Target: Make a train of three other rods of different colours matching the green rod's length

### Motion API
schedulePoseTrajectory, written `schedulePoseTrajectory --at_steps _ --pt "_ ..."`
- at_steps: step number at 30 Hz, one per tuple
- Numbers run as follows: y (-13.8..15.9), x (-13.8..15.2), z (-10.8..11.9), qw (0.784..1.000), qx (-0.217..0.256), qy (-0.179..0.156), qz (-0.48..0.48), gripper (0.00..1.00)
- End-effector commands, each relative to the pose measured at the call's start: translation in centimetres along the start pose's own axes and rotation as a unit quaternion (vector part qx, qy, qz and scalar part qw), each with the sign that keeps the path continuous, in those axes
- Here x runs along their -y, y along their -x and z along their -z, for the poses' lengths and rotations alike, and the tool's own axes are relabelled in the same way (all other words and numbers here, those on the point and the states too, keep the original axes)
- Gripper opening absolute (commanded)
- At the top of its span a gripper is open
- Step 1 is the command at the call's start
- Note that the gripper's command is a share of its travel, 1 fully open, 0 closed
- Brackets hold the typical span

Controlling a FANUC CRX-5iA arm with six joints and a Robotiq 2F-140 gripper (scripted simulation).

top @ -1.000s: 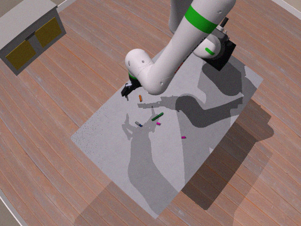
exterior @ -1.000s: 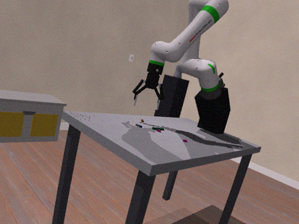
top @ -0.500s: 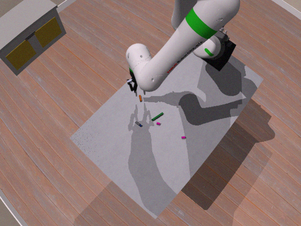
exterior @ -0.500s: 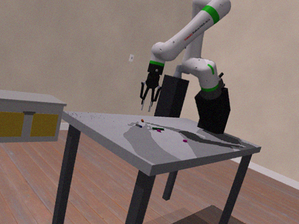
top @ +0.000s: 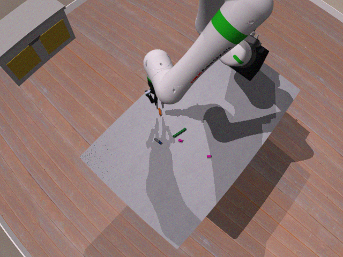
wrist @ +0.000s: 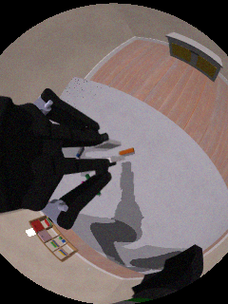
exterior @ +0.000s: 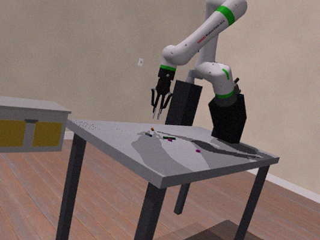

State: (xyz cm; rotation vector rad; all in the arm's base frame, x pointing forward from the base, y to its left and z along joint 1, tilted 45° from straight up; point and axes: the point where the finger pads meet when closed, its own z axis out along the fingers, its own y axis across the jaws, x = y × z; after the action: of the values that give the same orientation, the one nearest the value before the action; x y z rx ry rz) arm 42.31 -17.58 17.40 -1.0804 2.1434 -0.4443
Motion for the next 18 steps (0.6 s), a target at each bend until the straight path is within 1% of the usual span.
schedulePoseTrajectory --at_steps 1,18 --pt "0.00 0.02 0.01 1.000 0.000 0.000 0.000 0.15" --pt "-0.01 0.02 -0.23 1.000 0.000 0.000 0.000 0.15"
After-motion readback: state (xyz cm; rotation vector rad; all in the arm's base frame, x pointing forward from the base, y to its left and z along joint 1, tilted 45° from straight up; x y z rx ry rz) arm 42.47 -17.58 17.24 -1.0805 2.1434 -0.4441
